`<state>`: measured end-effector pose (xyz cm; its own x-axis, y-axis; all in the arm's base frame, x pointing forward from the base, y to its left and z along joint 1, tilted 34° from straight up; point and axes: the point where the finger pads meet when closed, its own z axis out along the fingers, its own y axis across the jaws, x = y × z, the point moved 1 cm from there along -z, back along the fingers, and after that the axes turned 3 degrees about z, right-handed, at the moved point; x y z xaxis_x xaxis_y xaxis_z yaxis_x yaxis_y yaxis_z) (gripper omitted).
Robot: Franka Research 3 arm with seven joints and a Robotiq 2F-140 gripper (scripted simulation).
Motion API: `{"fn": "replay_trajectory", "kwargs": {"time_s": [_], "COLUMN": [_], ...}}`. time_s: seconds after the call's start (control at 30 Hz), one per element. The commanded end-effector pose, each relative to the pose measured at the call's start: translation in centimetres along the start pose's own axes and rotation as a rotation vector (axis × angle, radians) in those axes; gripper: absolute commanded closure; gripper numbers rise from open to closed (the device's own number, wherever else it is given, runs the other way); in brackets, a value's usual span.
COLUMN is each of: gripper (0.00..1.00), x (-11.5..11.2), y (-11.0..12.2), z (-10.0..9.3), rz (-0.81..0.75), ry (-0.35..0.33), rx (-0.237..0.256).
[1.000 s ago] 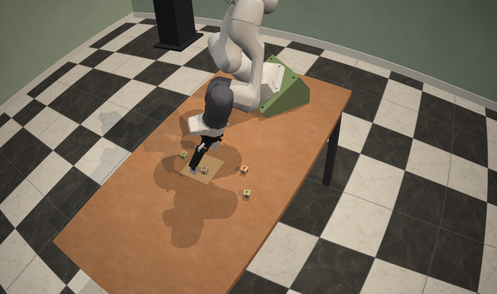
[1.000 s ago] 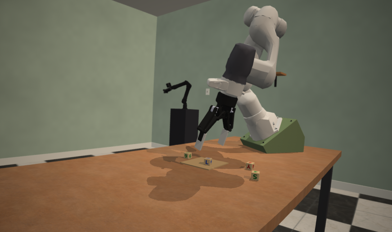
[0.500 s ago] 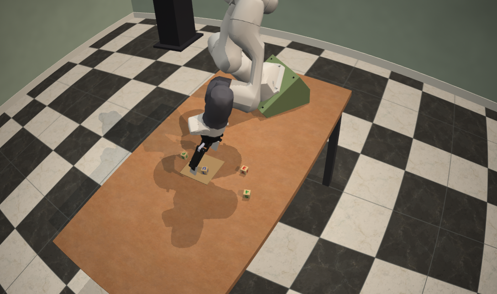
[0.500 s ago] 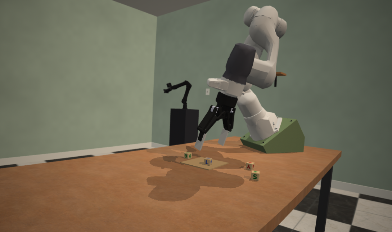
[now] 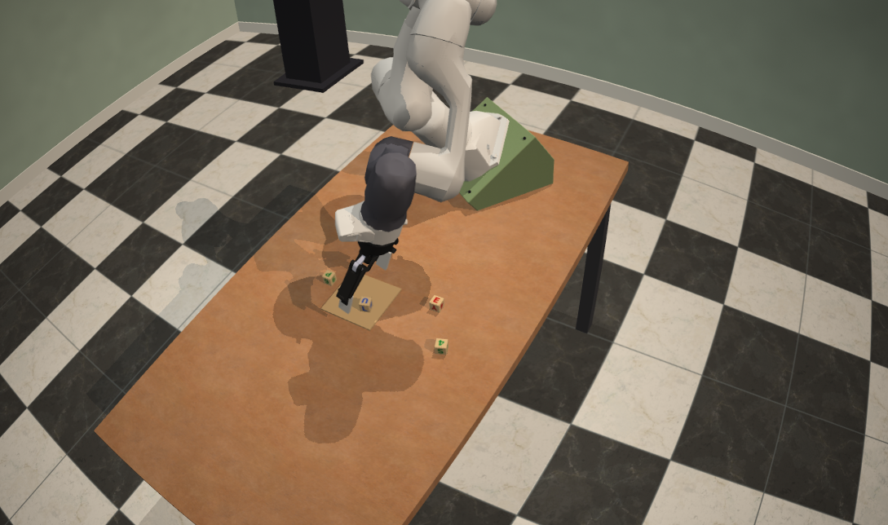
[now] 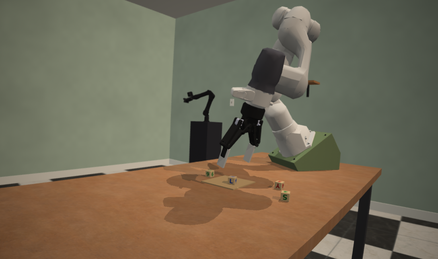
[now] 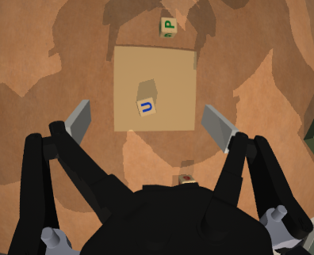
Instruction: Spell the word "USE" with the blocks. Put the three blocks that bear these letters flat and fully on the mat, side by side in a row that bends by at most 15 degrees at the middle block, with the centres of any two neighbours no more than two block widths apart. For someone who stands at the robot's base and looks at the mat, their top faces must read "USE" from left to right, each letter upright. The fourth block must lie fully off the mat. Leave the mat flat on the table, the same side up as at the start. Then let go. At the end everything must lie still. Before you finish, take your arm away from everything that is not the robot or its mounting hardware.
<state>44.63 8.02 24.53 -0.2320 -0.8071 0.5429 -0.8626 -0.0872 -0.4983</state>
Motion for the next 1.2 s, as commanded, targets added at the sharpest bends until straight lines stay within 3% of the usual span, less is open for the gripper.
{"fn": "replay_trajectory", "kwargs": {"time_s": [0.0,0.17,0.33,0.67,0.73,0.83,1.17], "gripper": [0.0,0.0,0.0,0.0,0.0,0.0,0.0], "x": [0.2,0.6,2.1,4.0,4.0,4.9,6.8], "y": [-0.5,-1.7,-4.8,-7.6,-7.6,-8.9,-11.1], "z": [-0.1,-0.5,-1.3,-1.8,-1.8,-1.9,-2.2], "rz": [-0.012,-0.037,-0.121,-0.217,-0.217,-0.266,-0.366], "ry": [-0.005,-0.019,-0.077,-0.164,-0.164,-0.215,-0.328], "rx": [-0.015,-0.048,-0.145,-0.238,-0.238,-0.276,-0.333]}}
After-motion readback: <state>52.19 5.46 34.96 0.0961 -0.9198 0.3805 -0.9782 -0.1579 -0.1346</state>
